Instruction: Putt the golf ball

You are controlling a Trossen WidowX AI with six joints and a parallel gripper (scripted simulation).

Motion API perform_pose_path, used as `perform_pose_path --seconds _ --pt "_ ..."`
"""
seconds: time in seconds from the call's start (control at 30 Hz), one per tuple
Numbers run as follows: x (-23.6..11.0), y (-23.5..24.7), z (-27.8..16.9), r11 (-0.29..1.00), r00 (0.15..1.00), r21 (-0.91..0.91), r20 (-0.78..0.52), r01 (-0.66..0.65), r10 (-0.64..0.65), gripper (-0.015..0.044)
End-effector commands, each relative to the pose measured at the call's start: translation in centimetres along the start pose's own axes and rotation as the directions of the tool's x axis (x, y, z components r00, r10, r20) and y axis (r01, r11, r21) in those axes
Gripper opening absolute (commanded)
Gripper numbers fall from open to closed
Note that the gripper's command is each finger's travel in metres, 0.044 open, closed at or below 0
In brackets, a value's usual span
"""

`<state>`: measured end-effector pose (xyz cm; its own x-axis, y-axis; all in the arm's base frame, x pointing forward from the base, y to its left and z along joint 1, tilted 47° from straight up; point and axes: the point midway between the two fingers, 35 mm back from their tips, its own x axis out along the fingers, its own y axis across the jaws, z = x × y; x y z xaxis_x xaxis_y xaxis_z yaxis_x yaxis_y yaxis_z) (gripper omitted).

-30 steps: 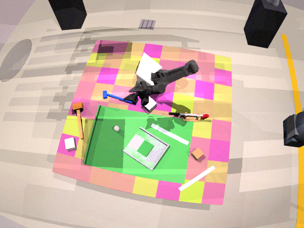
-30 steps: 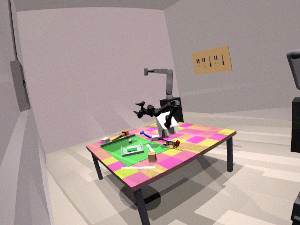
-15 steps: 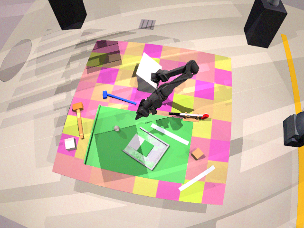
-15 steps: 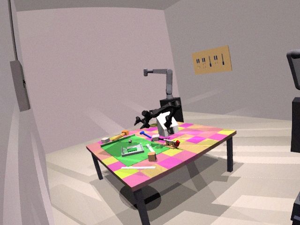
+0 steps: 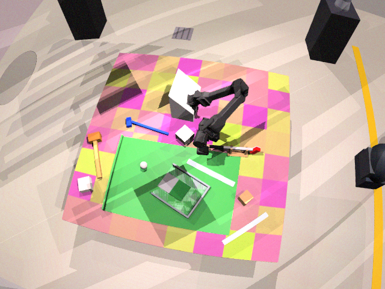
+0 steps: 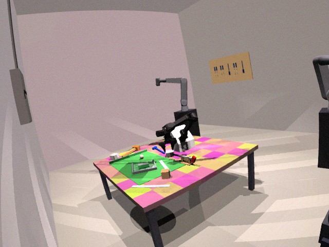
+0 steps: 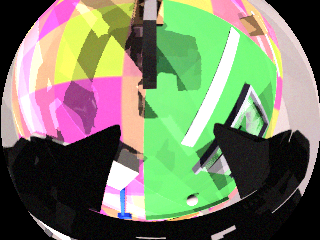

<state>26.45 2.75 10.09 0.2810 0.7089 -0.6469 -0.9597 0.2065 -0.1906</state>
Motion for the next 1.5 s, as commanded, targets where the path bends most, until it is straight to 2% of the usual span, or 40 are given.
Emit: perform_pose_path --seconds 0.0,0.27,0.87,1.47 --pt "-0.6 1.4 6.2 0.995 0.965 -0.007 0.240 -0.104 0.102 0.0440" --pt "-0.5 1.4 6.2 0.995 0.965 -0.007 0.239 -0.104 0.102 0.0440" --pt "4.0 1.6 6.3 0.995 0.965 -0.007 0.241 -0.103 0.102 0.0440" --pt "6.3 1.9 6.2 0.995 0.965 -0.007 0.242 -0.103 0.102 0.0440"
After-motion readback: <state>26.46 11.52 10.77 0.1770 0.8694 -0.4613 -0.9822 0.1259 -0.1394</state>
